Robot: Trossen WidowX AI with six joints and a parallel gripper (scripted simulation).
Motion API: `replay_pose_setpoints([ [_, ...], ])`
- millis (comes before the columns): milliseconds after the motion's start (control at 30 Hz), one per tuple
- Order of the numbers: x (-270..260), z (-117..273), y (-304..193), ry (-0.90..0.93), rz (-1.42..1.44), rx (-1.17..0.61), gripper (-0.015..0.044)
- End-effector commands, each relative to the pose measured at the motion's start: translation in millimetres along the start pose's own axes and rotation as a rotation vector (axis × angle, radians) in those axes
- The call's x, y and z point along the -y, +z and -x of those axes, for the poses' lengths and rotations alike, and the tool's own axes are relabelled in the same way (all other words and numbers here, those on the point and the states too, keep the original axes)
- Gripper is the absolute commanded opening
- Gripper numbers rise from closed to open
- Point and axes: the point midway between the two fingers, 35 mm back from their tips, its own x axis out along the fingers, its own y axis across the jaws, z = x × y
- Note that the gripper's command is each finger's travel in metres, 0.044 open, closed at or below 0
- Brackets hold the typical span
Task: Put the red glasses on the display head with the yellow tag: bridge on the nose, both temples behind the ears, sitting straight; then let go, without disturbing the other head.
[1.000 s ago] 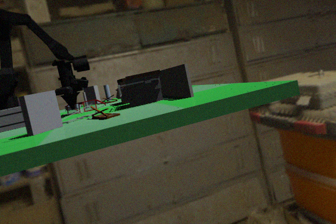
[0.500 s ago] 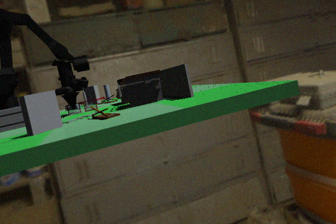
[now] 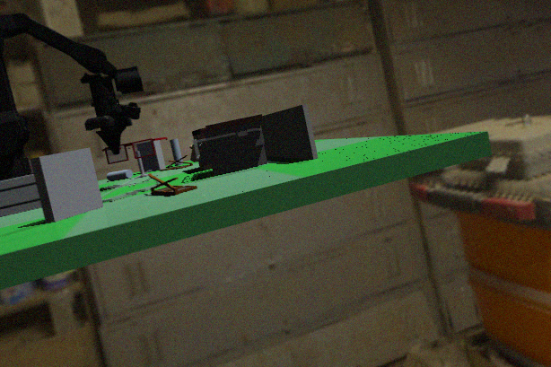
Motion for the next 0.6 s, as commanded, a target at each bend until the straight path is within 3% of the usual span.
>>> replay_pose_setpoints([
  [0, -0.1, 28.0, -0.5, -0.001, -0.005, 0.006, 0.0],
  [567, -18.8, 37.7, -5.9, -0.068, -0.199, 0.078, 0.0],
])
